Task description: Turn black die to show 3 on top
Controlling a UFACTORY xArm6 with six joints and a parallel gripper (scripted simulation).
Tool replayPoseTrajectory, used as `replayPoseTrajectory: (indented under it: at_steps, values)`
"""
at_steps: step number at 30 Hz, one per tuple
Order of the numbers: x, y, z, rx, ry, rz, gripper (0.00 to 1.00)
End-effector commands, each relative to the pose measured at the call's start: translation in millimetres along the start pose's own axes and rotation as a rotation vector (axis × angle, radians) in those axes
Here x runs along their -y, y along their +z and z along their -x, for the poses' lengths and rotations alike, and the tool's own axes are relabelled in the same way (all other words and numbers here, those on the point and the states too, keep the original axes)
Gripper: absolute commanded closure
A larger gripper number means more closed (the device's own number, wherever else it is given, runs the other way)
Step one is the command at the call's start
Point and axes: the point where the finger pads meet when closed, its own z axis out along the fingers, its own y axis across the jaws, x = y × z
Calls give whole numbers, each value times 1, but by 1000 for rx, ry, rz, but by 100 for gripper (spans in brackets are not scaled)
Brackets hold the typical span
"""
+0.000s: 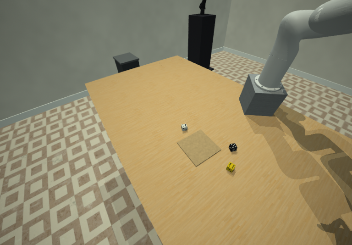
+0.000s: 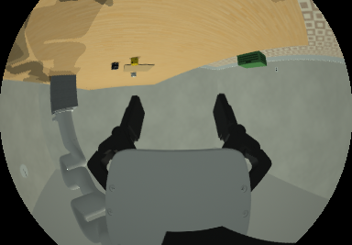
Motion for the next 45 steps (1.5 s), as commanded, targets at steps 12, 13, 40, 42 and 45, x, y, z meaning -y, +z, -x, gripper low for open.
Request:
replayPoseTrajectory:
  at_steps: [12, 13, 40, 42, 45]
  values:
    - [2, 130, 70, -264, 55, -279, 0]
    - [2, 130, 70, -264, 55, -279, 0]
    - [118, 330, 249, -746, 691, -543, 0]
    - [132, 342, 263, -759, 759, -545, 0]
    - [154, 357, 283, -770, 855, -546, 0]
